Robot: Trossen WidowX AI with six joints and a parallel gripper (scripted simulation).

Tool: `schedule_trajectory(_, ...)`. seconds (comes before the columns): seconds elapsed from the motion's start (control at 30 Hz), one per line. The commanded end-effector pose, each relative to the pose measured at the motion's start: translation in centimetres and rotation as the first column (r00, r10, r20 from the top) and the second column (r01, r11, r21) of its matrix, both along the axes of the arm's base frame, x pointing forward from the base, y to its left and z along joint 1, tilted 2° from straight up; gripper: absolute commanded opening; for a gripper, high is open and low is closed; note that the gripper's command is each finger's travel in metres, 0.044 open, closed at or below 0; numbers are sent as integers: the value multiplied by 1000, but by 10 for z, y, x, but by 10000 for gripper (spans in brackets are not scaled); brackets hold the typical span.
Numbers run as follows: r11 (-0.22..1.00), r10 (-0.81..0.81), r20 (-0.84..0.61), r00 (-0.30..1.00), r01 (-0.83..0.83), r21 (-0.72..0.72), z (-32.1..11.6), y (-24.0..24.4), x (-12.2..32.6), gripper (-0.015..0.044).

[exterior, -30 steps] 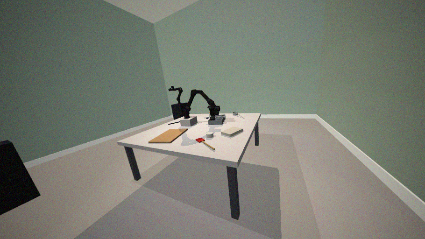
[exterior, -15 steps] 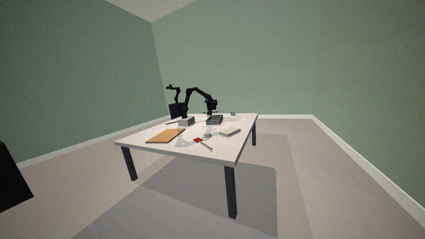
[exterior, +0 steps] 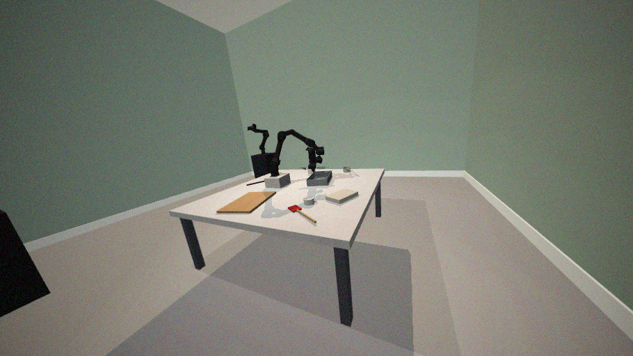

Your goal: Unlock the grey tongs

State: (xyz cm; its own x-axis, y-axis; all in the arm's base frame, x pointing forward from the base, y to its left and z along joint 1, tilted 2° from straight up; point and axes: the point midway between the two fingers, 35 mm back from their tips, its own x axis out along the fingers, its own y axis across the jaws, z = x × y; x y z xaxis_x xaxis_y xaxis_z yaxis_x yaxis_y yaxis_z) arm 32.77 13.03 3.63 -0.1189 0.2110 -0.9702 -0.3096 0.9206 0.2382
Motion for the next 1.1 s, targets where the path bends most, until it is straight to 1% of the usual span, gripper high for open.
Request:
schedule_trajectory(0.0,996,0,51,999,5,-93,4,3,3,-150)
schedule_trajectory(0.2,974,8,123,992,21,-226,7,5,5,-150)
schedule_trajectory(0.53,974,22,113,993,4,-229,5,2,5,-150)
schedule_trajectory(0.7,972,72,119,990,-43,-231,7,-18,14,-150)
schedule_trajectory(1.07,947,253,121,960,-220,-234,16,-81,35,-150)
